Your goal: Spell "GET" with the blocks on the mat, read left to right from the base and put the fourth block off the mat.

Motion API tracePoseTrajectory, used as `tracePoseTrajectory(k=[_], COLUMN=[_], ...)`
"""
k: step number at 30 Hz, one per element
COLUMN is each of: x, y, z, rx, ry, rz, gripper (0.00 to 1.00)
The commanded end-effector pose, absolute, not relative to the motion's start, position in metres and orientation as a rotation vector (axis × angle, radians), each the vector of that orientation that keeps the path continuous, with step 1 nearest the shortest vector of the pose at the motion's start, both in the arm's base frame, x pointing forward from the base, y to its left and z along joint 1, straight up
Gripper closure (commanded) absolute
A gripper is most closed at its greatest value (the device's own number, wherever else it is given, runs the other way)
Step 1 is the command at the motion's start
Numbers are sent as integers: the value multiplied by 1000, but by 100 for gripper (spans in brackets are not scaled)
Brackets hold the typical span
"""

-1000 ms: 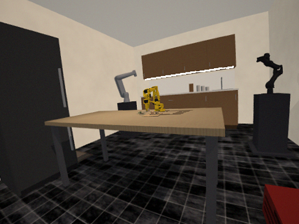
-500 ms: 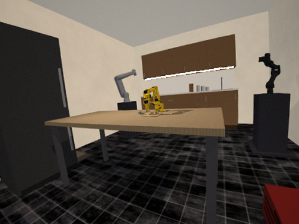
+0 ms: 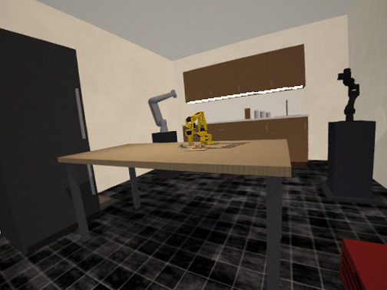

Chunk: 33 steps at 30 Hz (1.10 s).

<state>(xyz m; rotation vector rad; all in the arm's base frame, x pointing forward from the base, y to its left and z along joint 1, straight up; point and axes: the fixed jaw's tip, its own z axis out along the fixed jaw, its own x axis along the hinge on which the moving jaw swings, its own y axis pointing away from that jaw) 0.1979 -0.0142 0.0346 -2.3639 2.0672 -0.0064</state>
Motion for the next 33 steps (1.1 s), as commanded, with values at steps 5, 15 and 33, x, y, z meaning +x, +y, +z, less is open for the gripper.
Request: tracePoseTrajectory(k=[5,15,33], x=[206,206,206], y=[-14,-14,-13], z=[40,38,32], rx=[-2333,-2333,-2335], ry=[2040,2039,2038], rz=[-83,-83,-83], gripper=[100,100,100])
